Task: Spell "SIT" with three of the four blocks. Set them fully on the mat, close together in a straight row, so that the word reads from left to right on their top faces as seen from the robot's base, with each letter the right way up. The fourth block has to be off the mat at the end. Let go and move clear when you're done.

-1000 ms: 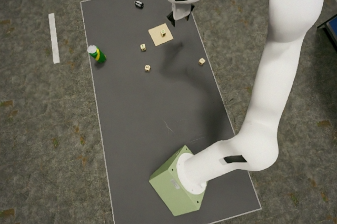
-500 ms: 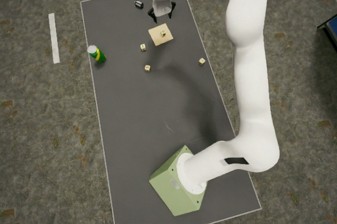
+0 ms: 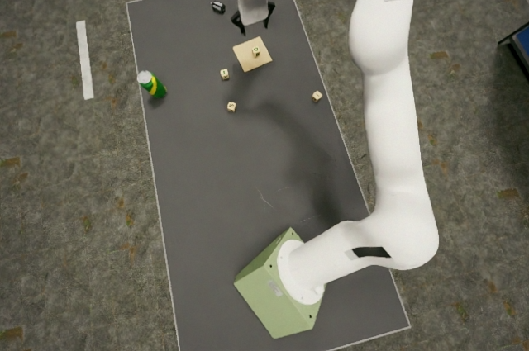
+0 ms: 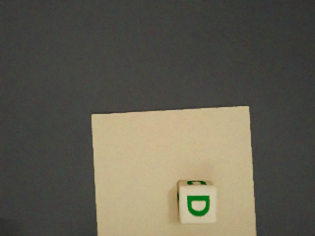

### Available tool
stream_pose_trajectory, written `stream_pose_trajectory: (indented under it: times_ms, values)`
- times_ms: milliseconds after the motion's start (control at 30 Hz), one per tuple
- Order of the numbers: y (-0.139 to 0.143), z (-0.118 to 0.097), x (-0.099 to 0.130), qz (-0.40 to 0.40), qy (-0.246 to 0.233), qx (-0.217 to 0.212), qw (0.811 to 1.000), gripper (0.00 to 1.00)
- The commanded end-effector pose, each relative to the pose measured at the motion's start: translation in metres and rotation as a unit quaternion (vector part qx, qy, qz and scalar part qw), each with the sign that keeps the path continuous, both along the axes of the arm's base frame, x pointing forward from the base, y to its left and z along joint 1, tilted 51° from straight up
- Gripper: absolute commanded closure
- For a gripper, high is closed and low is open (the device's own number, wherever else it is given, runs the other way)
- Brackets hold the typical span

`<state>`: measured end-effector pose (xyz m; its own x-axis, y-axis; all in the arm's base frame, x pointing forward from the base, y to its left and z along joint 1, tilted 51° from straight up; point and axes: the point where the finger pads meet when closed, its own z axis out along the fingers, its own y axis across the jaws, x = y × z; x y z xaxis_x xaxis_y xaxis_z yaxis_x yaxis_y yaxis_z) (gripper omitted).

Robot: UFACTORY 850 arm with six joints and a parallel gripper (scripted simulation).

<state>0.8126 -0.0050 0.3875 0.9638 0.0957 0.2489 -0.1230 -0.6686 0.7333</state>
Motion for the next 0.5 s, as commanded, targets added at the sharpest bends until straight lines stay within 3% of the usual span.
stream_pose_trajectory:
  times_ms: [0, 267, 467]
  values:
    - [0.0009, 0.0009, 0.0002, 0.001, -0.001, 0.000, 1.000, 0.00]
    - [0.0003, 0.0004, 0.0005, 0.018, 0.019, -0.006, 1.000, 0.00]
    - [-0.0015, -0.0010, 0.0012, 0.069, 0.080, -0.026, 0.994, 0.00]
